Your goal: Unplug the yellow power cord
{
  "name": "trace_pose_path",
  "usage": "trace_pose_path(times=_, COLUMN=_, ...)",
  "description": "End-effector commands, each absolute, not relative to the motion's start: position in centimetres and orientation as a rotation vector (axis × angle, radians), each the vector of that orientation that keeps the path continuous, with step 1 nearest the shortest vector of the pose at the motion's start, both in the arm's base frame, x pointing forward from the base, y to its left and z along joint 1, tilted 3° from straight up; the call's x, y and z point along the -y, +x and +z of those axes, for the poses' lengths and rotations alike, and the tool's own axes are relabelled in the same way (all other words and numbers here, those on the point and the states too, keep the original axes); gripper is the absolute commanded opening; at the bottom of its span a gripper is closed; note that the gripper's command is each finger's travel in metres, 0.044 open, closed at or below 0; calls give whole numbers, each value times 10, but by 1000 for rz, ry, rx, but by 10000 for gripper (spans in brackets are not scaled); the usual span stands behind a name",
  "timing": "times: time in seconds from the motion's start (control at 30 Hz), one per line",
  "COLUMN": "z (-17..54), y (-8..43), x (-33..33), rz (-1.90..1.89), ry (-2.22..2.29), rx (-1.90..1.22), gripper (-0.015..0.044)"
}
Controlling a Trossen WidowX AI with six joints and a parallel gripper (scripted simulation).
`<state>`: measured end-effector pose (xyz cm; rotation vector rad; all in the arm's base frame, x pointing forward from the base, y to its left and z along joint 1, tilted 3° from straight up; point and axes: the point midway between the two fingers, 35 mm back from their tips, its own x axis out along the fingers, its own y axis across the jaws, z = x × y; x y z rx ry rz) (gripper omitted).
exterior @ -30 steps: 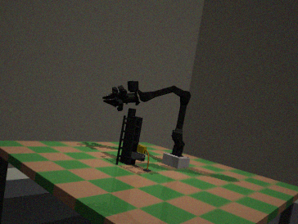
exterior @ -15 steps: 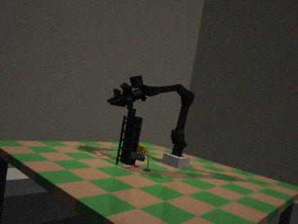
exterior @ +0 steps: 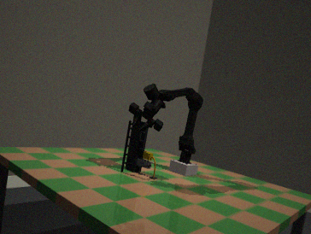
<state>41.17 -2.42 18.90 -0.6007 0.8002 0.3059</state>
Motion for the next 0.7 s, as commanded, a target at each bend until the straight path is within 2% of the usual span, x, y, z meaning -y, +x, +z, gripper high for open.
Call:
trace_pose_path(times=0.0, z=169, y=400, x=3, rz=451, ry=-720, rx=-880, gripper=160)
trace_pose_path(times=0.37, z=87, y=319, x=-30, rz=1200, ry=-1184, rx=-1181, gripper=160)
trace_pose_path(times=0.67, z=84, y=313, x=-30, rz=1252, ry=-1201, rx=-1191, gripper=160)
